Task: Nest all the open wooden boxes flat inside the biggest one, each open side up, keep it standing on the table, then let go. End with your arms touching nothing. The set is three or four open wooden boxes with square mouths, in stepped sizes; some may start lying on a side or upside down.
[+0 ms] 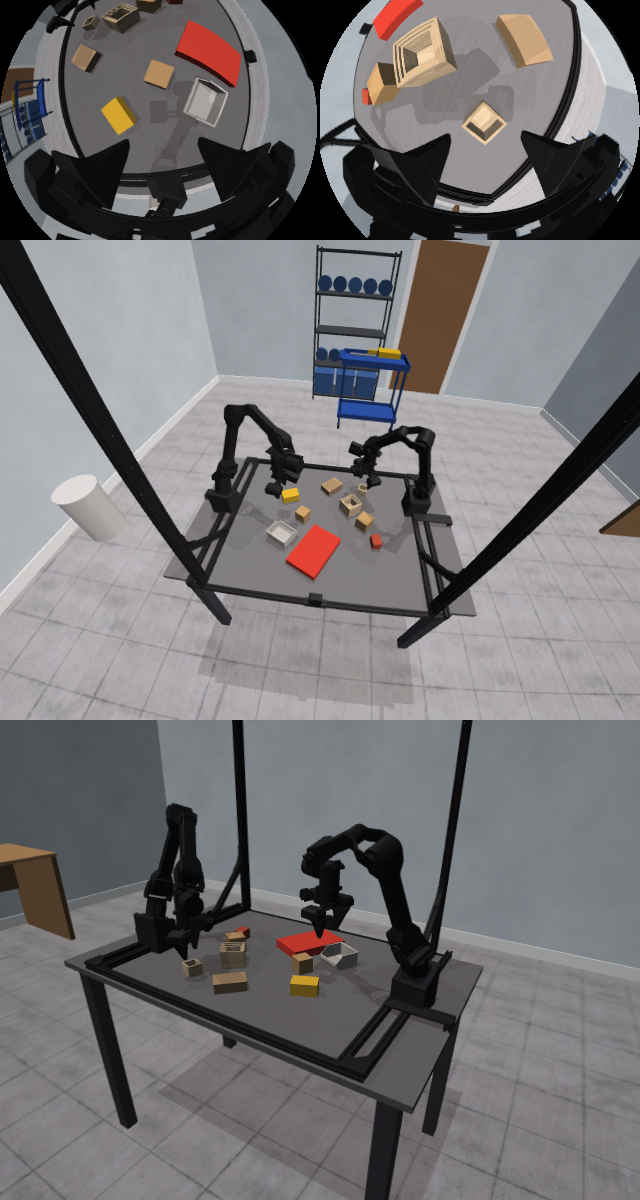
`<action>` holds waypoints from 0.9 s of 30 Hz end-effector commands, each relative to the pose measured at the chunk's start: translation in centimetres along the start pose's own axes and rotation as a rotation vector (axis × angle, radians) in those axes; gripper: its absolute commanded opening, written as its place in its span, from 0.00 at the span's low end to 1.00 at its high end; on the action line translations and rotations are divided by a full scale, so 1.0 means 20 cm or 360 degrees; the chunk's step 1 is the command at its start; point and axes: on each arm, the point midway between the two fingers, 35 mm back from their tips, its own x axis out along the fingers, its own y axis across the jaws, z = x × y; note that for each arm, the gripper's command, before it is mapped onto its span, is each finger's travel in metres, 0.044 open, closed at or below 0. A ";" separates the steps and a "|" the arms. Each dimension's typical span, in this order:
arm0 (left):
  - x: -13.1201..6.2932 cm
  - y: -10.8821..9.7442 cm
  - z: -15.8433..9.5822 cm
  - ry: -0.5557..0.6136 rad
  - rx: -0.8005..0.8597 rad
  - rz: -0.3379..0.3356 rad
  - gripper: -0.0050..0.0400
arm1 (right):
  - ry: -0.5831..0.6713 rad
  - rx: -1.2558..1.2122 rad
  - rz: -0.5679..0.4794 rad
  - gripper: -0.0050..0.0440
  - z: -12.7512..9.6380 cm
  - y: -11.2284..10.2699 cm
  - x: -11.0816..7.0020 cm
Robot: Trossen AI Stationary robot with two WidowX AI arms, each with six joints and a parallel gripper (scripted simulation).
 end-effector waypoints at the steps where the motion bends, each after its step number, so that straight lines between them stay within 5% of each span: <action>1: 0.00 0.00 0.00 0.0000 -0.0001 0.0000 1.00 | -0.0004 -0.0340 0.0001 0.92 0.00 0.00 0.00; 10: 0.00 0.00 0.00 0.0000 -0.0001 0.0000 1.00 | -0.0006 -0.1060 0.0001 0.92 0.00 0.00 0.00; 22: 0.00 0.00 0.00 0.0000 -0.0001 0.0000 1.00 | -0.0007 -0.1283 0.0000 0.92 0.00 0.00 0.00; 27: 0.00 0.00 0.00 0.0000 -0.0001 0.0000 1.00 | -0.0007 -0.1283 0.0000 0.92 0.00 0.00 0.07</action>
